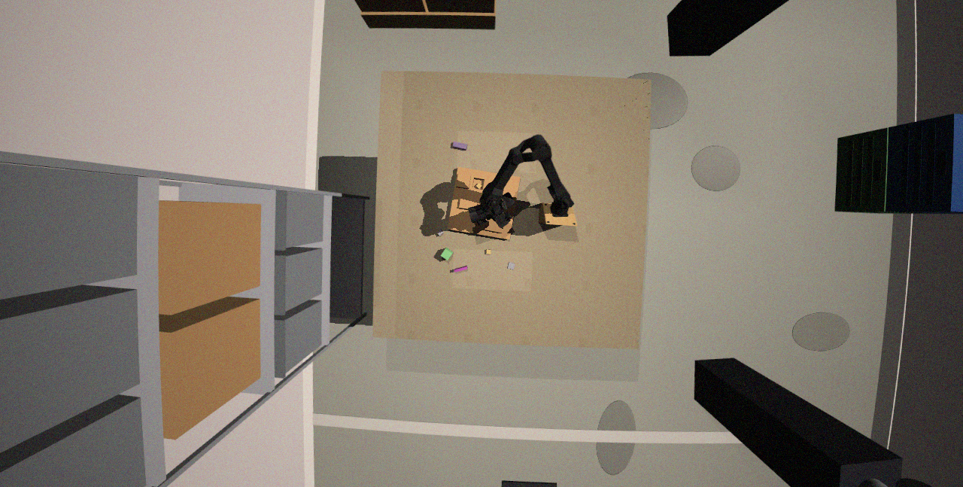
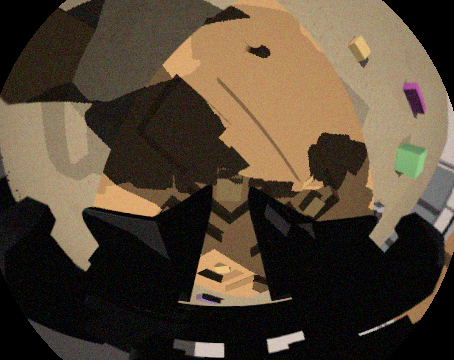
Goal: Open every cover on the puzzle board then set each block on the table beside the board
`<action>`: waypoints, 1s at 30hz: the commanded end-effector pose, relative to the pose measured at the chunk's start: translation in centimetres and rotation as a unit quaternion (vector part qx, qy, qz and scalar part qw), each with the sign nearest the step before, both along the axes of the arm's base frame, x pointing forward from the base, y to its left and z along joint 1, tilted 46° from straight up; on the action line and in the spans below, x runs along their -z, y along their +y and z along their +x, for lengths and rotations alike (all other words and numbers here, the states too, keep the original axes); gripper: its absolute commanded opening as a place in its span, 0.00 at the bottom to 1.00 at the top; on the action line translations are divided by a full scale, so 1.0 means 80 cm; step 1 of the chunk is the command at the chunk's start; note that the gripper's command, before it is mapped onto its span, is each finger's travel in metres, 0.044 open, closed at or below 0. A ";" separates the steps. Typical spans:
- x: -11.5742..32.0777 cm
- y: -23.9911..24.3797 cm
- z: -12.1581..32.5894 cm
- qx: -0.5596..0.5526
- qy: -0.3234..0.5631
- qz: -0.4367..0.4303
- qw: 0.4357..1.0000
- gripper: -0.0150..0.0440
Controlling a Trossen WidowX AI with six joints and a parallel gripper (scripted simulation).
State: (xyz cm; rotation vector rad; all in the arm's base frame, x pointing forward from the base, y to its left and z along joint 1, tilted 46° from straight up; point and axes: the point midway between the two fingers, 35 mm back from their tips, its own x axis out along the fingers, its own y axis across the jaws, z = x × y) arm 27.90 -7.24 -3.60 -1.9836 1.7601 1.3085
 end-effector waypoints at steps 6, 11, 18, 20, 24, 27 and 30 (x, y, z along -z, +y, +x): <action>0.003 -0.004 -0.001 0.000 0.000 0.000 1.000 0.49; 0.003 -0.004 -0.001 0.000 0.000 0.000 1.000 0.43; 0.003 -0.004 -0.001 0.000 0.000 0.000 1.000 0.39; 0.003 -0.003 0.000 0.000 0.000 0.000 1.000 0.39; -0.001 0.001 0.001 0.000 0.000 0.000 1.000 0.39; -0.004 0.005 0.001 0.000 0.000 0.000 1.000 0.39; -0.008 0.008 0.002 0.000 0.001 0.000 1.000 0.39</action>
